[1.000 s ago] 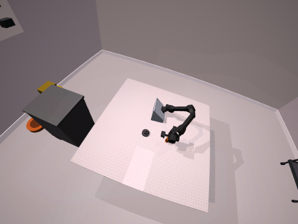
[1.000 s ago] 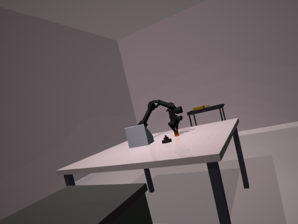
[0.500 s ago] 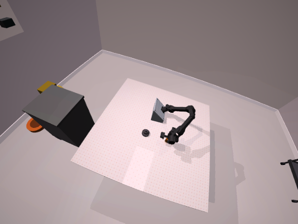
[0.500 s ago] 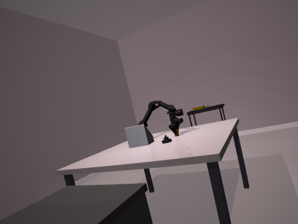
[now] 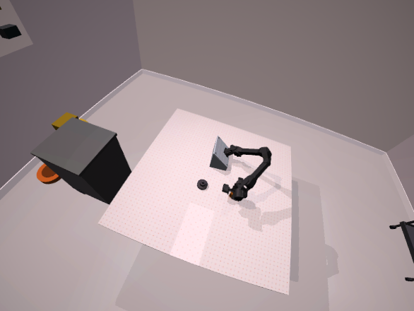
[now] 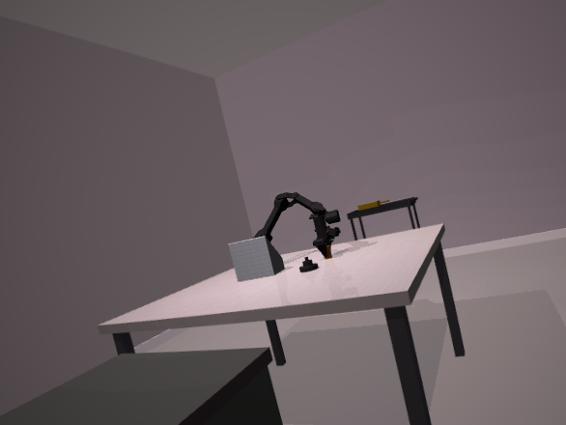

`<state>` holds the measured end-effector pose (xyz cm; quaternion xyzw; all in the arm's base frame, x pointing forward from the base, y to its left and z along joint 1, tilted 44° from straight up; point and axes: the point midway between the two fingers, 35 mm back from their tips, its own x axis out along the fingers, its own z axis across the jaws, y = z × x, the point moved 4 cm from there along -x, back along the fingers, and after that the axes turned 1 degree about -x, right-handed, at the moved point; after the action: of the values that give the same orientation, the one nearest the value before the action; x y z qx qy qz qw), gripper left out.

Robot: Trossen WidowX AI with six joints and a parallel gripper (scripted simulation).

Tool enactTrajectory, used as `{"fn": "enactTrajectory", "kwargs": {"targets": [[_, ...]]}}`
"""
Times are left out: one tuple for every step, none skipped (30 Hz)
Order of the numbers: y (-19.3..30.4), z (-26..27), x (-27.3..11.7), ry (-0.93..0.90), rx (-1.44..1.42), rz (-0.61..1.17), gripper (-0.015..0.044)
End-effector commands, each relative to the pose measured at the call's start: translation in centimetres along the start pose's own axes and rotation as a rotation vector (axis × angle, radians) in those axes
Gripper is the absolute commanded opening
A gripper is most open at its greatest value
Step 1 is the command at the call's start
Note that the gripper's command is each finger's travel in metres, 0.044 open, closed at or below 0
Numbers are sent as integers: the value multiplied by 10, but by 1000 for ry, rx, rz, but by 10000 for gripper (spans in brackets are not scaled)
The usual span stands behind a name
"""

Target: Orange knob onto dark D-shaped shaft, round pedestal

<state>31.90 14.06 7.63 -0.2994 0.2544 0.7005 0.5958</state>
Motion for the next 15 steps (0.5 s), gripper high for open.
{"fn": "enactTrajectory", "kwargs": {"targets": [[0, 0, 1, -5, 6, 1, 204], [0, 0, 1, -5, 6, 1, 177], [0, 0, 1, -5, 6, 1, 171], [0, 0, 1, -5, 6, 1, 164], [0, 0, 1, -5, 6, 1, 157], [0, 0, 1, -5, 6, 1, 151], [0, 0, 1, -5, 6, 1, 144], [0, 0, 1, -5, 6, 1, 138], [0, 0, 1, -5, 6, 1, 131], [0, 0, 1, -5, 6, 1, 105], [0, 0, 0, -4, 6, 1, 78], [-1, -1, -4, -3, 6, 1, 52], [-2, -2, -9, -1, 6, 0, 26], [-3, -4, -16, 2, 6, 0, 0], [-3, -5, -23, 4, 6, 0, 0]]}}
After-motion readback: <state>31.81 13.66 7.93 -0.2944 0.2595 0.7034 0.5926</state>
